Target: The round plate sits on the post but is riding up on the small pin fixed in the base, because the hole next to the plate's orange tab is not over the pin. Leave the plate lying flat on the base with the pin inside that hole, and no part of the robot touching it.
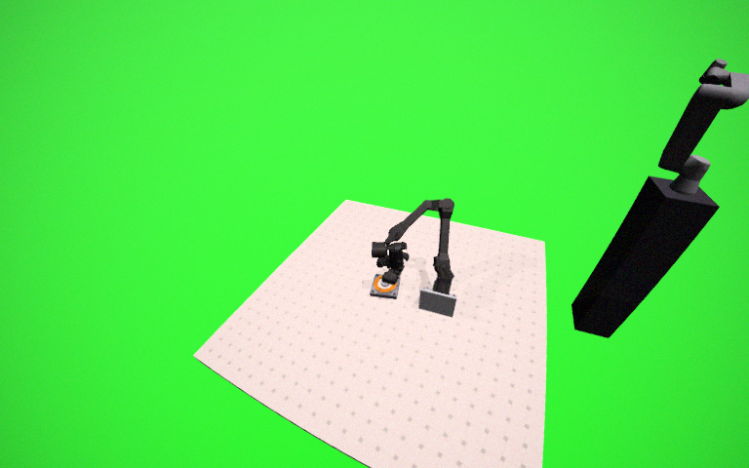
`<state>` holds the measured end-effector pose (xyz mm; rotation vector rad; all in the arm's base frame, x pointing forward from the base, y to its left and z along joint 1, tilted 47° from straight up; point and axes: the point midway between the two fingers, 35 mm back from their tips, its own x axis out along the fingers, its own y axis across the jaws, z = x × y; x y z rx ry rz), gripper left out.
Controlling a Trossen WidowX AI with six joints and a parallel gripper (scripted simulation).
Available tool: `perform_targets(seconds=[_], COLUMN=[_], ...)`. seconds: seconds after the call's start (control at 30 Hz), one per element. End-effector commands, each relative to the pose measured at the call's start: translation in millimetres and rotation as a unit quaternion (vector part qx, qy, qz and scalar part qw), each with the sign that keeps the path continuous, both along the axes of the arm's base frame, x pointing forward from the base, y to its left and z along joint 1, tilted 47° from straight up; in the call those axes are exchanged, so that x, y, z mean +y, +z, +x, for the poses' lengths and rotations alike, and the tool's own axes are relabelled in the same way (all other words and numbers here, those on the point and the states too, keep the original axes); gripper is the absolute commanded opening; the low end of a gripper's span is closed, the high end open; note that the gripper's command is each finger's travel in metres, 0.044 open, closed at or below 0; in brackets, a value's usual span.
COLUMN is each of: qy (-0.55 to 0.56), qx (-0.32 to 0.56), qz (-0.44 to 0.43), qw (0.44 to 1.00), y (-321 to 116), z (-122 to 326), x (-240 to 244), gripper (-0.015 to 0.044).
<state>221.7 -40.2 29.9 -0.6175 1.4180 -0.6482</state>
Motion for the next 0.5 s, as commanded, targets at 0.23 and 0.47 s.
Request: perform_targets(seconds=[0.23, 0.47], qy=[-0.001, 0.0], qx=[0.001, 0.002], qz=[0.002, 0.004], qw=[1.0, 1.0], y=[-6, 3], z=[-5, -4], x=[6, 17], gripper=[0.0, 0.0])
